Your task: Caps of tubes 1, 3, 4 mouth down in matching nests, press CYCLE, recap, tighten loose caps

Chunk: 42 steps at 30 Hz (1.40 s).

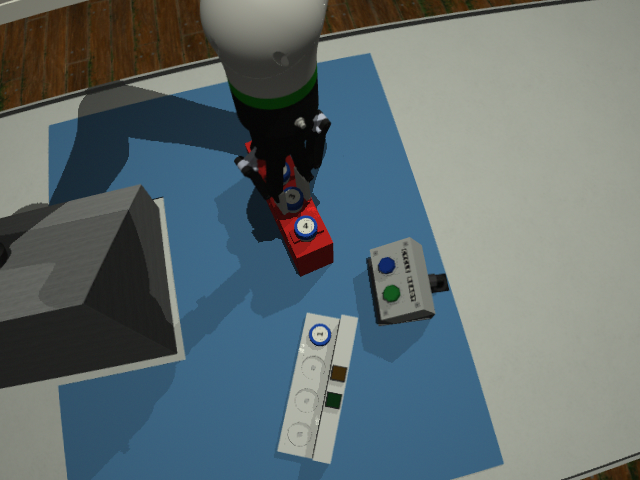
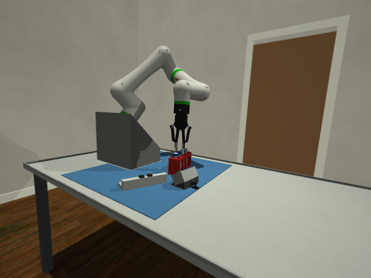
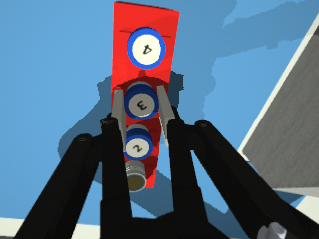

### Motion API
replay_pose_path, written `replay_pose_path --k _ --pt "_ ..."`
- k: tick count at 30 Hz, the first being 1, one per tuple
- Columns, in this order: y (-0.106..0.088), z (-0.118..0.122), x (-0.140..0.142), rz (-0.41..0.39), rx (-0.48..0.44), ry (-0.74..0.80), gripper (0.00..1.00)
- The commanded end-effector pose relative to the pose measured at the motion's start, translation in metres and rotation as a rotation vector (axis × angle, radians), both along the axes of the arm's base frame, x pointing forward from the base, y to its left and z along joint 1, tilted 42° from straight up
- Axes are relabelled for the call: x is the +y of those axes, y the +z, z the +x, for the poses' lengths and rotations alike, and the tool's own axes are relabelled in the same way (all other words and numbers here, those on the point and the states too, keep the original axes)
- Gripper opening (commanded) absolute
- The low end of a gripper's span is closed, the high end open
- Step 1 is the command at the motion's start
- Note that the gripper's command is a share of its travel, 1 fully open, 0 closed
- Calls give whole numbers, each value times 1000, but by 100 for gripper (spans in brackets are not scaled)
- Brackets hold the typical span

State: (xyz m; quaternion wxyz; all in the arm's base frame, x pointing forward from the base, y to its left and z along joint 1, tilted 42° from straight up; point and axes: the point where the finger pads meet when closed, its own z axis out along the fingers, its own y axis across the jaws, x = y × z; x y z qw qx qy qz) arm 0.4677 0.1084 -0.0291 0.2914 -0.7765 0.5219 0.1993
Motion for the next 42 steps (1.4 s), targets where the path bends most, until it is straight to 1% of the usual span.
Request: replay_pose_path --k 1,3,10,11,23,26,27,28,30,31,32,33,34,35,36,37,38,39,40,41,42 --pt "0 0 0 20 -165 174 0" --pt "0 0 -1 20 -230 246 0" --pt "0 0 -1 20 -230 246 0" --pt "0 0 -1 20 -230 246 35" --pt "0 0 -1 20 -230 246 35" --pt "0 0 -1 20 -63 60 35" --pt "0 0 -1 20 -63 60 35" --pt "0 0 -1 20 -19 11 35" --pt "0 0 -1 20 -19 11 35" --pt "0 0 -1 19 48 -64 35" --pt "0 0 -1 19 48 -64 35" --pt "0 0 -1 19 104 -126 35" --pt "0 0 -1 19 104 -126 35" --pt "0 0 -1 19 160 -188 35" --pt "0 0 -1 19 160 -188 35" --pt "0 0 -1 19 215 -250 35" --pt "0 0 -1 19 215 -250 35" --pt "0 0 -1 19 271 -312 35" --pt "0 0 -1 19 271 -312 35" --pt "0 0 -1 18 327 -374 35" --pt "0 0 -1 18 327 -374 35"
